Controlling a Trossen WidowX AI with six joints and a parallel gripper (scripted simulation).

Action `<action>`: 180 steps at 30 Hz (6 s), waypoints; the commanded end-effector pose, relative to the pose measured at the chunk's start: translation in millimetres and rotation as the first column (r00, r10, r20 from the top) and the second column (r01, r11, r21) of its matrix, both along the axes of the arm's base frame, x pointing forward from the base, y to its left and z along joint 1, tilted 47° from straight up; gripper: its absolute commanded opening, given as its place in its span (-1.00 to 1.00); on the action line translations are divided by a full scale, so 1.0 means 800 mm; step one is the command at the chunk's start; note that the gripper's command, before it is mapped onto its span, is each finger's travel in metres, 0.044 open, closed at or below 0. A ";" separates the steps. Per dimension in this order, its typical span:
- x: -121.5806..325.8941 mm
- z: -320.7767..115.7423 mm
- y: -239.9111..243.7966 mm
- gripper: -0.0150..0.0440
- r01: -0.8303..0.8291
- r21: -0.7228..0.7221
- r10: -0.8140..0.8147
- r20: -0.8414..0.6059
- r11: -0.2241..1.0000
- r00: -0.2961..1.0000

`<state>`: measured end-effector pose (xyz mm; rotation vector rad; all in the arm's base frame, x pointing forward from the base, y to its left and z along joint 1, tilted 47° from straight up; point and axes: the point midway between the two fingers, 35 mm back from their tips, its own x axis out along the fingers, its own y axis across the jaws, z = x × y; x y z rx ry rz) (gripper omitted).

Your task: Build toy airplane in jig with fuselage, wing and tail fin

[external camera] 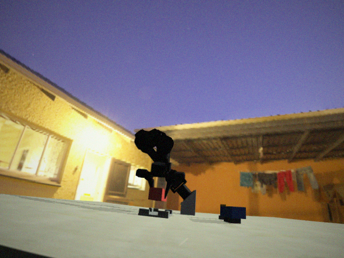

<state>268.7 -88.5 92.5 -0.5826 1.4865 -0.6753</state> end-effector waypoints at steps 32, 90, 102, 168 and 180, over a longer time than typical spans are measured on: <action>-0.002 -0.023 -0.026 -0.21 0.001 -0.002 -0.001 0.002 1.000 1.000; 0.086 -0.103 0.221 1.00 -0.062 0.020 0.063 -0.053 0.998 0.997; 0.081 -0.181 0.272 1.00 -0.058 0.012 0.059 -0.051 0.998 0.997; 0.084 -0.257 0.195 -0.43 -0.072 0.018 0.072 -0.031 0.997 0.997; 0.096 -0.233 0.225 -0.49 -0.091 0.037 0.091 -0.006 0.995 0.996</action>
